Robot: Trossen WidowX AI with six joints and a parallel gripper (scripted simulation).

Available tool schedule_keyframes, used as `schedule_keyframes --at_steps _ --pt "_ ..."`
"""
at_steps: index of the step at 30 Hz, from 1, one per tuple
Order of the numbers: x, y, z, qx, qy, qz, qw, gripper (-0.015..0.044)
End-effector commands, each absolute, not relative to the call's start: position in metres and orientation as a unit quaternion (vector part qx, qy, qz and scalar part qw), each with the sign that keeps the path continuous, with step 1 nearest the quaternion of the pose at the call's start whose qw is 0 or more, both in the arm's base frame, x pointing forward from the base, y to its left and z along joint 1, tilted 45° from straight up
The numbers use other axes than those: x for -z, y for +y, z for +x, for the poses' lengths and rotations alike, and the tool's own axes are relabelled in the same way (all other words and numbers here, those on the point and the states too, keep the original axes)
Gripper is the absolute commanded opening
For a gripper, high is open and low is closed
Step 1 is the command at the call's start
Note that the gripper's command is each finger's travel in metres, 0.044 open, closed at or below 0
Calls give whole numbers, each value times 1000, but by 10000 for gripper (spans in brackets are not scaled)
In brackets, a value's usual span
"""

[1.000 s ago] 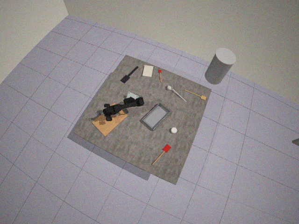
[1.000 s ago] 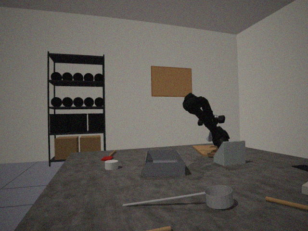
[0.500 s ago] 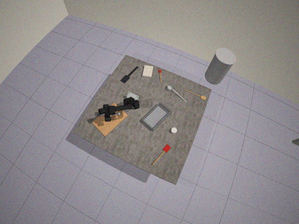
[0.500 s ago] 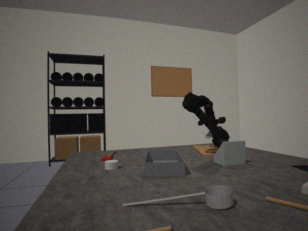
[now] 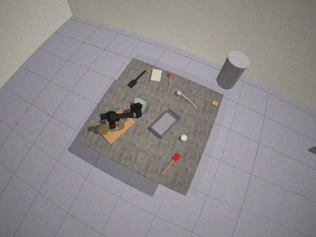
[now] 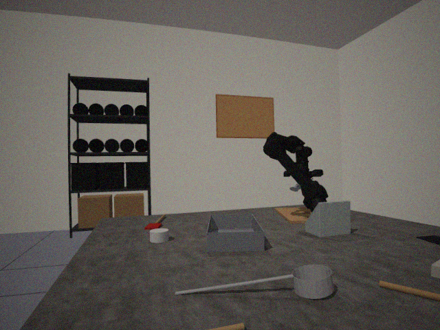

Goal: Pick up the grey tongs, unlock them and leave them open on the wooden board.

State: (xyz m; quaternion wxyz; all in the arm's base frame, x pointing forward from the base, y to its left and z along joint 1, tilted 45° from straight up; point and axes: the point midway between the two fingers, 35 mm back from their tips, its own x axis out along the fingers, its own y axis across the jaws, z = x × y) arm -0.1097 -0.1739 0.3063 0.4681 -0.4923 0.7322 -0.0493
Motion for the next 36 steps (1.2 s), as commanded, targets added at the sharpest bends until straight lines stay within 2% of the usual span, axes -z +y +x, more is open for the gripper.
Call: schedule_keyframes --at_steps 1,36 --pt "-311 -176 -111 50 714 -502 486 -150" --pt "-286 -203 -115 19 703 -512 493 -150"
